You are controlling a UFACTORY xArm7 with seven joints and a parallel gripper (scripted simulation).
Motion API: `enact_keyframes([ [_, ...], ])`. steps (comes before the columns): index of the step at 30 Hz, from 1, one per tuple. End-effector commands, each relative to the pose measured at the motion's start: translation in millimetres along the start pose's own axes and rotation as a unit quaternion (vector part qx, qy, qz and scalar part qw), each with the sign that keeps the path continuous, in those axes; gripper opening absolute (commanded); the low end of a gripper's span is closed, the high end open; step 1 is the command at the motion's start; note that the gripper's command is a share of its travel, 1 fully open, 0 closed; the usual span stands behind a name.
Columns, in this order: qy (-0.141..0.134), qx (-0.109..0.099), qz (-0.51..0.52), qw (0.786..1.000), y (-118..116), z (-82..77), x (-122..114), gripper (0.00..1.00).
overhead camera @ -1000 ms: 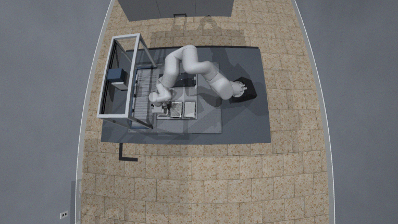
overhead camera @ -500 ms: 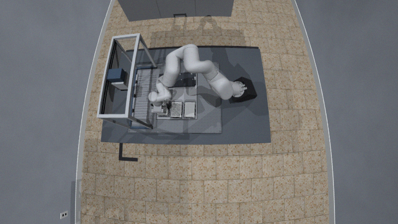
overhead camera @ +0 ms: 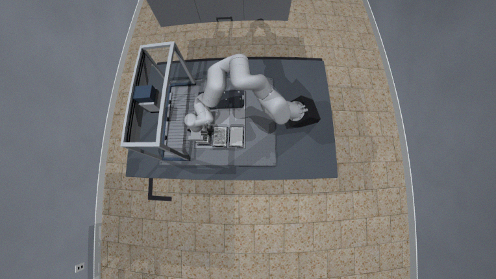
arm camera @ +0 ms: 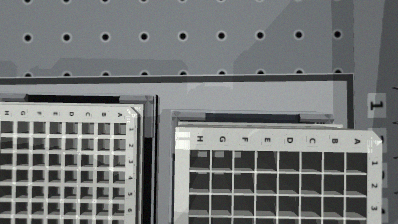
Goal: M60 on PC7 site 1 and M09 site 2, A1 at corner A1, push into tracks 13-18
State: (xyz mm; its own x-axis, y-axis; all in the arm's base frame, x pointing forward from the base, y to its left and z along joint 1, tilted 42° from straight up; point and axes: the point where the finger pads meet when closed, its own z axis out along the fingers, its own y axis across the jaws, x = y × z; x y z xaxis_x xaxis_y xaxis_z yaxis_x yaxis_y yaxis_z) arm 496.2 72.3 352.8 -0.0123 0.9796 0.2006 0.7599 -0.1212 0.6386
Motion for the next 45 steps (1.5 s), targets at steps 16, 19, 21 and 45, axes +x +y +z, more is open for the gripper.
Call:
enact_keyframes([
  [16,0.001,-0.002,0.0,1.0,1.8,-21.6,0.5,0.0],
  [19,0.001,-0.002,0.0,1.0,1.8,-26.6,0.5,0.0],
  [21,0.001,-0.002,0.0,1.0,1.8,-30.0,0.5,0.0],
  [45,0.001,-0.003,0.0,1.0,1.7,-63.4,0.5,0.0],
])
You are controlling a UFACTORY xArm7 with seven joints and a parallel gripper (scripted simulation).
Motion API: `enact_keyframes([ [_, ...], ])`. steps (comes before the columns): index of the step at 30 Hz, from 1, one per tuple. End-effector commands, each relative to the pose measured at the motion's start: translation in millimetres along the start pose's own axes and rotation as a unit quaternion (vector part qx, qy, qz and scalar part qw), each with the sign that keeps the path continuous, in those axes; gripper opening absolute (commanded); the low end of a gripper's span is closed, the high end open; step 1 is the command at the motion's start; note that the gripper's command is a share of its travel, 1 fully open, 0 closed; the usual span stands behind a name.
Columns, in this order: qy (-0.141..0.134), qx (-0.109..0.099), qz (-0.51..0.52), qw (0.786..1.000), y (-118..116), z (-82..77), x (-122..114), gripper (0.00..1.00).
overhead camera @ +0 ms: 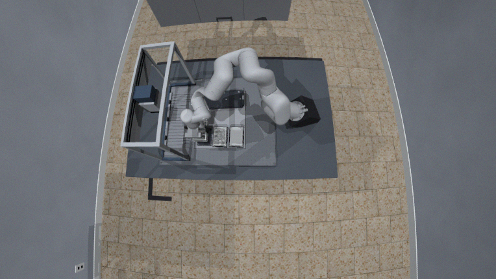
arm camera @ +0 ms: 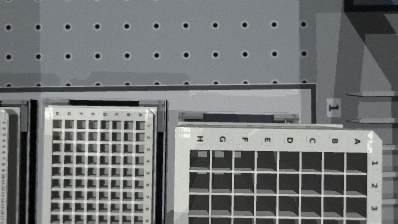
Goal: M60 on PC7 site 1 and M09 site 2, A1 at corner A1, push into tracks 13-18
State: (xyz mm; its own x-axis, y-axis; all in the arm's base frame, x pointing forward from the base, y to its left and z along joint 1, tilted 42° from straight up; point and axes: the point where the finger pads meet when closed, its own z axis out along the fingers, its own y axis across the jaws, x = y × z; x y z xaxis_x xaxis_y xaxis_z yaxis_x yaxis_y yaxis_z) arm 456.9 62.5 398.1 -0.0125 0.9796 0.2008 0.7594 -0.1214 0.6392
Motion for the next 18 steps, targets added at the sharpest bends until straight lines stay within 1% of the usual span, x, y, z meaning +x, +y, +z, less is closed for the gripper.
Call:
enact_keyframes([
  [1,0.001,-0.002,0.0,1.0,1.5,-4.3,0.5,0.0],
  [15,0.001,-0.002,0.0,1.0,1.5,-27.7,0.5,0.0],
  [18,0.001,-0.002,0.0,1.0,1.5,-29.4,0.5,0.0],
])
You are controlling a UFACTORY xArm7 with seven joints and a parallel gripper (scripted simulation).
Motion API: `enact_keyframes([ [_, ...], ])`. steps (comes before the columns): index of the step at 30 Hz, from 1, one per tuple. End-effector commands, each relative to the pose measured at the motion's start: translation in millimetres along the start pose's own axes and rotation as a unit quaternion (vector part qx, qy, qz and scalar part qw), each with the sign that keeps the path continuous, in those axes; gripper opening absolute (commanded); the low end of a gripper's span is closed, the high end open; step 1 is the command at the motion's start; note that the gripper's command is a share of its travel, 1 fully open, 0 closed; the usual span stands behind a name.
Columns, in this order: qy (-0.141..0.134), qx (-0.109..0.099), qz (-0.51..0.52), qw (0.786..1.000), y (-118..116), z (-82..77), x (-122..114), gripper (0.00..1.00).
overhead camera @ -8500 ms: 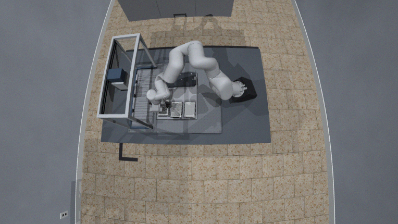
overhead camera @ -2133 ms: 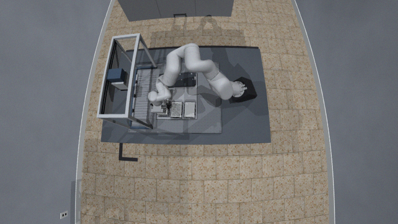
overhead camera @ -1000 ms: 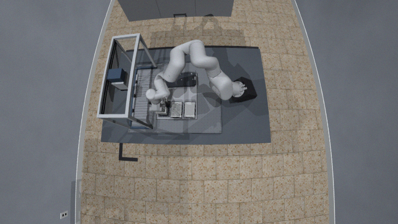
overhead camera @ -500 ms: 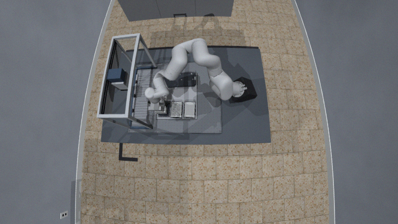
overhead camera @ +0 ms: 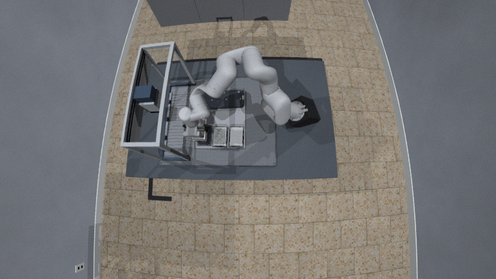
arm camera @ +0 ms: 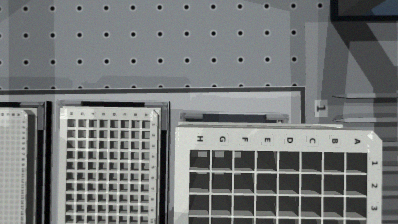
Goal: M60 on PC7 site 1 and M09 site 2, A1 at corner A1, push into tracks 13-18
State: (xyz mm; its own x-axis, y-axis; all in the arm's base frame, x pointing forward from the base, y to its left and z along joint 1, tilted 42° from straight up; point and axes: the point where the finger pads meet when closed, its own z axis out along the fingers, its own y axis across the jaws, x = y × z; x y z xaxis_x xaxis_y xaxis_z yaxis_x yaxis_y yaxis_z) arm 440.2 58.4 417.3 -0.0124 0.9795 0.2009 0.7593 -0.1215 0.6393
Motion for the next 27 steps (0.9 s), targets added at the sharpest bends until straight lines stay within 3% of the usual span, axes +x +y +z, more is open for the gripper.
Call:
enact_keyframes([
  [1,0.001,-0.002,0.0,1.0,1.4,-5.3,0.5,0.0],
  [12,0.001,-0.002,0.0,1.0,1.4,-23.3,0.5,0.0],
  [22,0.001,-0.002,0.0,1.0,1.4,-23.3,0.5,0.0],
  [27,0.001,-0.002,0.083,0.997,-6.1,-23.2,-23.4,0.0],
])
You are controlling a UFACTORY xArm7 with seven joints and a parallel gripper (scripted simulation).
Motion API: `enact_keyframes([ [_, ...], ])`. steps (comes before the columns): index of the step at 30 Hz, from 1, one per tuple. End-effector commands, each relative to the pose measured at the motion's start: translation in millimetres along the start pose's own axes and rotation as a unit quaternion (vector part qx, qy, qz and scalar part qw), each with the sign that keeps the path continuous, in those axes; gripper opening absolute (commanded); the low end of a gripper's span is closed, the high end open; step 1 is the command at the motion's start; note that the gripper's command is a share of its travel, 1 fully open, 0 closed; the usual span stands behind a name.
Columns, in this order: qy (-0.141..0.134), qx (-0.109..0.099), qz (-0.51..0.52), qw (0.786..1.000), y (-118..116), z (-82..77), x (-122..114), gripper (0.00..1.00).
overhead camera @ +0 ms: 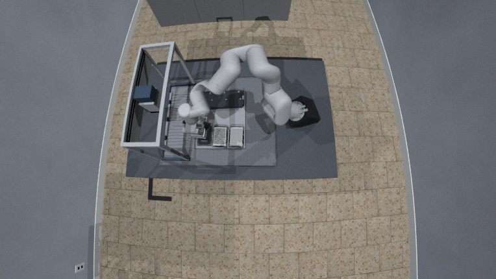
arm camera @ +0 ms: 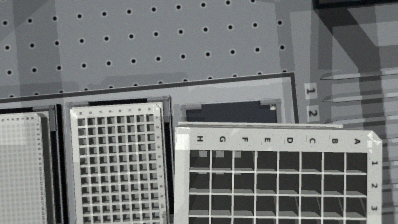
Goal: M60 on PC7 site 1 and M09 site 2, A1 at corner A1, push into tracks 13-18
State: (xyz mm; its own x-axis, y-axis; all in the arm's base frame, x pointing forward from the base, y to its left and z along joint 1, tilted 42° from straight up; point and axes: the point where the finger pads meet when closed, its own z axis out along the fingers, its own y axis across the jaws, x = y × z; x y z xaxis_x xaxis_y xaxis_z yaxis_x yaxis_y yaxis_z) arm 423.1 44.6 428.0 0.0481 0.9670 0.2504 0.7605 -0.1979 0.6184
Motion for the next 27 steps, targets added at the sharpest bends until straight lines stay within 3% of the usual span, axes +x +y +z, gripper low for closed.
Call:
enact_keyframes([
  [1,0.001,-0.004,0.06,0.998,-1.8,-1.9,-17.3,0.0],
  [12,0.002,-0.004,0.209,0.978,-12.0,-1.7,-61.3,0.0],
  [21,0.002,-0.004,0.353,0.936,-22.1,-1.4,-105.4,0.0],
  [23,0.002,-0.004,0.353,0.936,-22.1,-1.4,-105.4,0.0],
  [27,0.002,-0.004,0.414,0.91,-26.7,-1.3,-125.0,0.0],
])
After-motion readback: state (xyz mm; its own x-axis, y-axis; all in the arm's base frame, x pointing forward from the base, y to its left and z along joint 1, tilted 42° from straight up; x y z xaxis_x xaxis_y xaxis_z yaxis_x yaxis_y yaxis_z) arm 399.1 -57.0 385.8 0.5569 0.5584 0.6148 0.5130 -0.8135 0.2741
